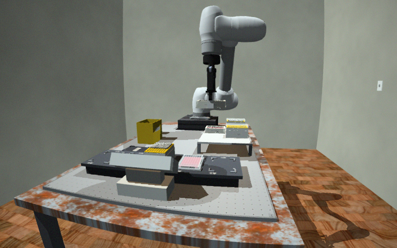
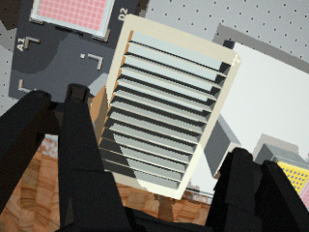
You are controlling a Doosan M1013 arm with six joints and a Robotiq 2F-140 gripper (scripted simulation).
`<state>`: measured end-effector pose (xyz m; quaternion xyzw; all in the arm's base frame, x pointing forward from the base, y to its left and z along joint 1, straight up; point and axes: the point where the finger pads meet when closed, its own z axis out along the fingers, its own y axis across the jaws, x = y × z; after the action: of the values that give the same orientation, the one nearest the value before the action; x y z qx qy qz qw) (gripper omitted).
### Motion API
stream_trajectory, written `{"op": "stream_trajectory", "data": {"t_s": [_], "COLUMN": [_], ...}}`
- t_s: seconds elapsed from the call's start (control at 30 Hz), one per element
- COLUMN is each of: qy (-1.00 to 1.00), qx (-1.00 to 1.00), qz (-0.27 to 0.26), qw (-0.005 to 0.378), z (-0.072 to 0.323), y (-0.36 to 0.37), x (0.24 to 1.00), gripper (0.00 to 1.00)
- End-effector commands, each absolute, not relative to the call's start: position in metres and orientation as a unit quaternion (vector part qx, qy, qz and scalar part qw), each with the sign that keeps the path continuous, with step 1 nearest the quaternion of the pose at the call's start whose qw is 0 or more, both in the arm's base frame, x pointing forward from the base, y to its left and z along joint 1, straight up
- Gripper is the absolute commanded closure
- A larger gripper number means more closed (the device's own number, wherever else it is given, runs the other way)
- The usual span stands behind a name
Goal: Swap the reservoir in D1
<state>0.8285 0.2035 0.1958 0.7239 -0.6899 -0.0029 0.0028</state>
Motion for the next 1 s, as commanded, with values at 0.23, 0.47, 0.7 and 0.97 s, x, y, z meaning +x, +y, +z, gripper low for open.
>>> {"op": "stream_trajectory", "data": {"t_s": [0.23,0.47,0.7,0.97], "qy": [-0.690,-0.690,-0.690,-0.690], "qx": [0.724,0.724,0.724,0.724], "qz": [-0.003,-0.003,-0.003,-0.003], "qw": [0.003,0.003,0.003,0.003], "z": [0.196,0.196,0.196,0.196], "y": [0.185,0.168,0.157,0.138], "x": [0.829,0.830,0.830,0.831], "gripper": [1.00,1.00,1.00,1.00]}}
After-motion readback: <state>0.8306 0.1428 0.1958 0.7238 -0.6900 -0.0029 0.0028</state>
